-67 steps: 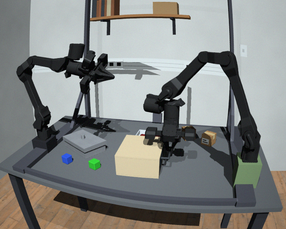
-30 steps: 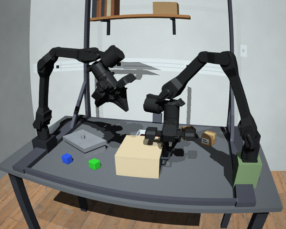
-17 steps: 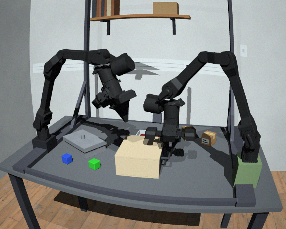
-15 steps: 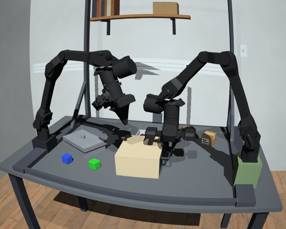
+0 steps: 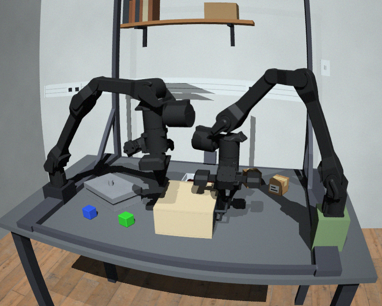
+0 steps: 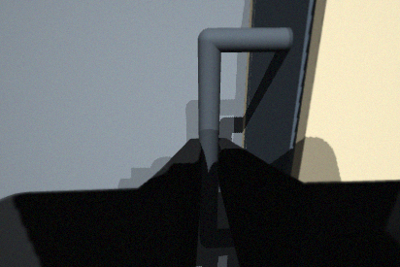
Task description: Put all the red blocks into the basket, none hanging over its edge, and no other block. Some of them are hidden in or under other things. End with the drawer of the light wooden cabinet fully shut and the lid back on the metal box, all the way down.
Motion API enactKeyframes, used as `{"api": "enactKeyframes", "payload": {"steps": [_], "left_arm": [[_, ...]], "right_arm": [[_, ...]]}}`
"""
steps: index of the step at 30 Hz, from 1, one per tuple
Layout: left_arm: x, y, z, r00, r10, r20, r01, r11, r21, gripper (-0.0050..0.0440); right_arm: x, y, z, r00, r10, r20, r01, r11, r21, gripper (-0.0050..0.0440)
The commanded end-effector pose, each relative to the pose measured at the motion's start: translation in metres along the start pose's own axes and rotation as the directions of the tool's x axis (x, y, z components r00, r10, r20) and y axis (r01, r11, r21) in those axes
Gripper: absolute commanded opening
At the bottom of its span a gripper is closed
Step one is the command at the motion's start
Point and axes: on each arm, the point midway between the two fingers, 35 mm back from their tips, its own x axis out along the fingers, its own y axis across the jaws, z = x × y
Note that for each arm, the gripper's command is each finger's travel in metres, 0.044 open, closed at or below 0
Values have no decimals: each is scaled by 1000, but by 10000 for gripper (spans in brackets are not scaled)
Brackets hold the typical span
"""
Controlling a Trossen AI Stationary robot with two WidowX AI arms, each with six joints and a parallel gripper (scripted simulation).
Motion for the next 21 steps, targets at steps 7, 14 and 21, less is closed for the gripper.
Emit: {"api": "enactKeyframes", "payload": {"steps": [7, 14, 21], "left_arm": [[-11, -9, -3, 999, -43, -15, 43, 999, -3, -50], [-11, -9, -3, 999, -43, -15, 43, 999, -3, -50], [-11, -9, -3, 999, -43, -15, 43, 999, -3, -50]], "right_arm": [[3, 8, 5, 996, -35, 80, 20, 984, 180, -50], [-15, 4, -1, 1000, -9, 19, 7, 991, 133, -50], [2, 6, 4, 999, -15, 37, 9, 989, 147, -50]]}}
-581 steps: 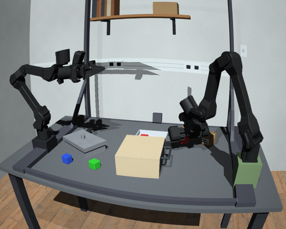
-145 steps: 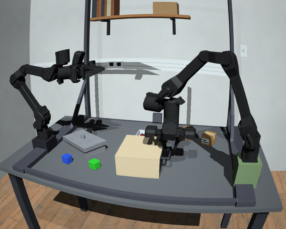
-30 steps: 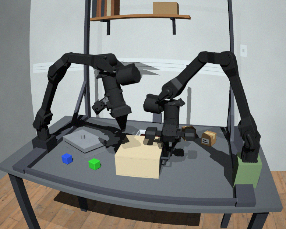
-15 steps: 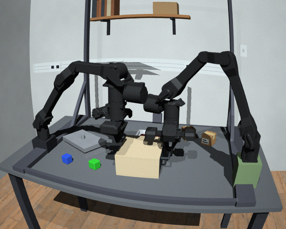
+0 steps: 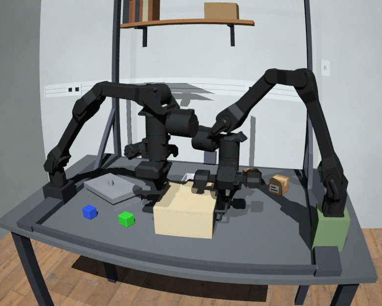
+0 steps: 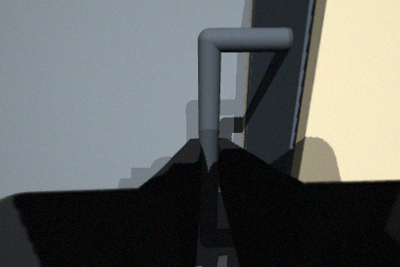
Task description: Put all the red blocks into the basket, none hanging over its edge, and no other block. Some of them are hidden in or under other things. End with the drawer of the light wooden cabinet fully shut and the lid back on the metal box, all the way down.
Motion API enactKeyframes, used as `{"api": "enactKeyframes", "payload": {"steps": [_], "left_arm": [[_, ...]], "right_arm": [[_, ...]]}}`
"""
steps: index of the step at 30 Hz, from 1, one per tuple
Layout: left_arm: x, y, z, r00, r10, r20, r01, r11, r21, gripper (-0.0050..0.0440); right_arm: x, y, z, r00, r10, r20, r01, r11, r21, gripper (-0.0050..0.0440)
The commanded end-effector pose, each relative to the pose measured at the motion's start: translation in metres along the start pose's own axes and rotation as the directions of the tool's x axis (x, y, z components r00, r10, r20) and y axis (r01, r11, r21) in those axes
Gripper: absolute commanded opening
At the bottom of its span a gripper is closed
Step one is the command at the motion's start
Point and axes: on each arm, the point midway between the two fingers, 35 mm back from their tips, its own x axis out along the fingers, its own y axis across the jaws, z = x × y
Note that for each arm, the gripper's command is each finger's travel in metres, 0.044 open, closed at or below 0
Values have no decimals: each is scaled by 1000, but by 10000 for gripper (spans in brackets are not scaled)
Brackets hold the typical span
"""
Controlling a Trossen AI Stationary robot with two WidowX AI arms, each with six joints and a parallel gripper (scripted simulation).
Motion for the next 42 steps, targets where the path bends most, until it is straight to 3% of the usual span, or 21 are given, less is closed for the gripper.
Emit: {"api": "enactKeyframes", "payload": {"steps": [1, 28, 37, 42], "left_arm": [[-11, -9, -3, 999, -43, -15, 43, 999, -3, -50], [-11, -9, -3, 999, -43, -15, 43, 999, -3, -50], [-11, -9, -3, 999, -43, -15, 43, 999, -3, -50], [-11, -9, -3, 999, -43, -15, 43, 999, -3, -50]], "right_arm": [[-13, 2, 1, 999, 9, -43, -9, 1000, 6, -50], [25, 5, -1, 999, 16, -47, -15, 1000, 18, -50], [27, 3, -3, 999, 12, -46, -11, 1000, 12, -50], [47, 2, 2, 1000, 0, 5, 0, 1000, 12, -50]]}}
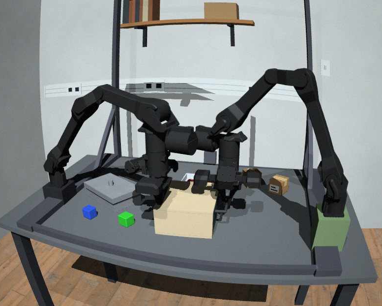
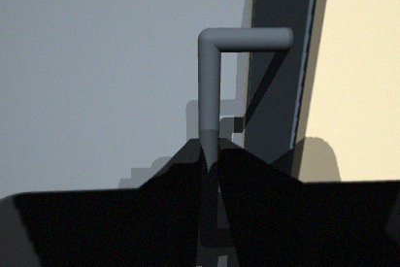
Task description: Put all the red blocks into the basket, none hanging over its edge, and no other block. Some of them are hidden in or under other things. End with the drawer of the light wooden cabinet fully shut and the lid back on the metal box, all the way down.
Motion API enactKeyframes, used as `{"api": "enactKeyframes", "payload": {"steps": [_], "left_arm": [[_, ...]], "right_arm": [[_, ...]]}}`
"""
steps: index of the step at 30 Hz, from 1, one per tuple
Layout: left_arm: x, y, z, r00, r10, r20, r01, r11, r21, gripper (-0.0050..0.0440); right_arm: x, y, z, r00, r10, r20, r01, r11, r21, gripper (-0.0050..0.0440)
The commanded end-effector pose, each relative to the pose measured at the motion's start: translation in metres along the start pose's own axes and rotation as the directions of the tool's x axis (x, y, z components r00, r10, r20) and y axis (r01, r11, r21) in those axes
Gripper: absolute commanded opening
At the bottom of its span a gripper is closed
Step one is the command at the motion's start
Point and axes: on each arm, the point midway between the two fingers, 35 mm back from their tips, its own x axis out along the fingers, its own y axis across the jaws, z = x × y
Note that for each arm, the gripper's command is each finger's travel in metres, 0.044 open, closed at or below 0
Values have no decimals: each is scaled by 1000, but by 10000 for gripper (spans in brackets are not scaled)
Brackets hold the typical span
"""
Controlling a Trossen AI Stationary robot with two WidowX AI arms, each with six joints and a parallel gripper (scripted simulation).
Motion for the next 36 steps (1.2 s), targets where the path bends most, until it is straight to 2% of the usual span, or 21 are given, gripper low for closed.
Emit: {"api": "enactKeyframes", "payload": {"steps": [1, 3, 4, 19, 36], "left_arm": [[-11, -9, -3, 999, -43, -15, 43, 999, -3, -50], [-11, -9, -3, 999, -43, -15, 43, 999, -3, -50], [-11, -9, -3, 999, -43, -15, 43, 999, -3, -50], [-11, -9, -3, 999, -43, -15, 43, 999, -3, -50], [-11, -9, -3, 999, -43, -15, 43, 999, -3, -50]], "right_arm": [[8, 1, 2, 1000, -2, 14, 2, 1000, 4, -50], [21, 1, 3, 1000, -4, 26, 4, 1000, 4, -50], [15, 1, 2, 1000, -5, 28, 5, 1000, 4, -50], [40, -1, 9, 995, -19, 96, 19, 1000, 5, -50], [40, -1, 9, 995, -19, 96, 19, 1000, 5, -50]]}}
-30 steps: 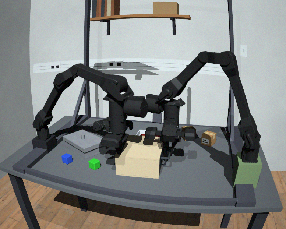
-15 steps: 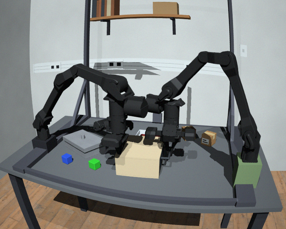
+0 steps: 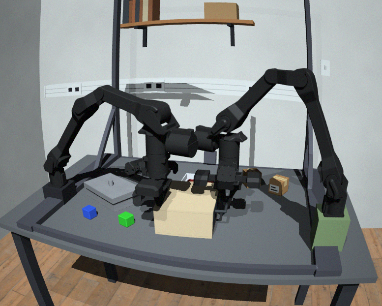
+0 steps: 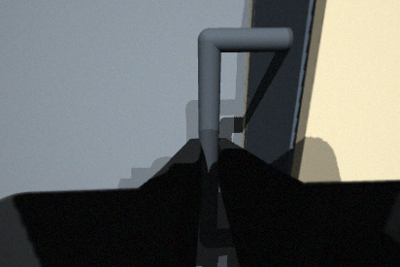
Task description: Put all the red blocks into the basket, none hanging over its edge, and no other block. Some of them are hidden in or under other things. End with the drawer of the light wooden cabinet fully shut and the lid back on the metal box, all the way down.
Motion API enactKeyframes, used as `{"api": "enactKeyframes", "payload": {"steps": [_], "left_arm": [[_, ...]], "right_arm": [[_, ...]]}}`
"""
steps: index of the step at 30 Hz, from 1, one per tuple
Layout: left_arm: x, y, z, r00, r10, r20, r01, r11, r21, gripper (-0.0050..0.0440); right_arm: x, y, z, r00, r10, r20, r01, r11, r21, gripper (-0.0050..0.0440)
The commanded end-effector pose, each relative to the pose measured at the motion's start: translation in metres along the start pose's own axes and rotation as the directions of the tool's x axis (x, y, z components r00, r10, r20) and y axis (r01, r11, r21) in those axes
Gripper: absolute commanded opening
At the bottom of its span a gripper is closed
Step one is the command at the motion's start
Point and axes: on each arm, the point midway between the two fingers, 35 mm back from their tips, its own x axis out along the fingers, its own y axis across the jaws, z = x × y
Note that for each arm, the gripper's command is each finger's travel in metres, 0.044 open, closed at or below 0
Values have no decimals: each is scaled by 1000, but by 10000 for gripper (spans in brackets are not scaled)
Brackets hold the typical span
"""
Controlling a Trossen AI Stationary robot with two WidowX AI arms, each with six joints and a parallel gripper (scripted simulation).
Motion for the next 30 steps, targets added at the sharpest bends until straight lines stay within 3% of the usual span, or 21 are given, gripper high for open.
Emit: {"api": "enactKeyframes", "payload": {"steps": [1, 30], "left_arm": [[-10, 1, -2, 999, -38, -12, 38, 999, -1, -50], [-10, 45, -3, 999, -30, -15, 30, 1000, 5, -50]], "right_arm": [[35, -1, 8, 996, -18, 87, 17, 1000, 4, -50], [35, -1, 8, 996, -18, 87, 17, 1000, 4, -50]]}}
